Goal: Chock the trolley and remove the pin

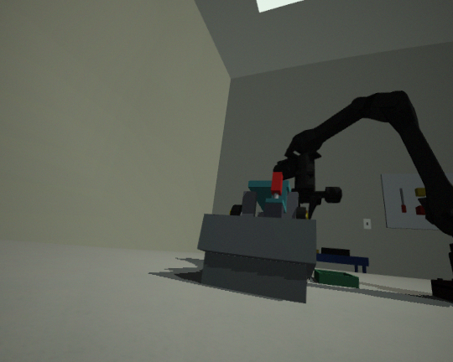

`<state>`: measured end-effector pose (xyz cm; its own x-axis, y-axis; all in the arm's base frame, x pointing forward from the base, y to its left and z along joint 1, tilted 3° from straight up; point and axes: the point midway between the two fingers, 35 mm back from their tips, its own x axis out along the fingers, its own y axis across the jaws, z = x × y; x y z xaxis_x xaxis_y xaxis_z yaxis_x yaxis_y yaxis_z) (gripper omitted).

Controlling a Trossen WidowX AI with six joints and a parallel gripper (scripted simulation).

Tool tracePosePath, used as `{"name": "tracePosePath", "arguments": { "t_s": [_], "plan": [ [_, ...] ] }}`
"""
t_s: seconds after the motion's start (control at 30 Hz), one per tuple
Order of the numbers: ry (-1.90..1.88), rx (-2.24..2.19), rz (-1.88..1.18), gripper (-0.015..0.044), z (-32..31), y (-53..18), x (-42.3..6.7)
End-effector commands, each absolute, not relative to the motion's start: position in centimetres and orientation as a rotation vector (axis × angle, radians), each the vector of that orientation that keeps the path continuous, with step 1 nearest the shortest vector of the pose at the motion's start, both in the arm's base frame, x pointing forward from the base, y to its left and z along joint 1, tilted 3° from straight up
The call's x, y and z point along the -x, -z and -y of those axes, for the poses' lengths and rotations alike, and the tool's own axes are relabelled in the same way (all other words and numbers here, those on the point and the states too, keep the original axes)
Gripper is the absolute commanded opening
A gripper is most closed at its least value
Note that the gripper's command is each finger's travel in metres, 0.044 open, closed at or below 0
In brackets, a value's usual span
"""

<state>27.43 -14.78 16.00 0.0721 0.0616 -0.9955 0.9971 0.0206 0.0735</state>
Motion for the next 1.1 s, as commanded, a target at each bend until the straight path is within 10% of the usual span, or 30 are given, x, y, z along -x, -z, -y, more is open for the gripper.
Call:
{"name": "tracePosePath", "arguments": {
  "t_s": [0.0, 1.07],
  "plan": [
    [1.107, -1.277, -1.212, 0.0000, 14.7, -15.0, -27.5],
    [1.106, -1.278, -1.213, 0.0000, 12.9, -11.4, -27.7]
  ]
}}
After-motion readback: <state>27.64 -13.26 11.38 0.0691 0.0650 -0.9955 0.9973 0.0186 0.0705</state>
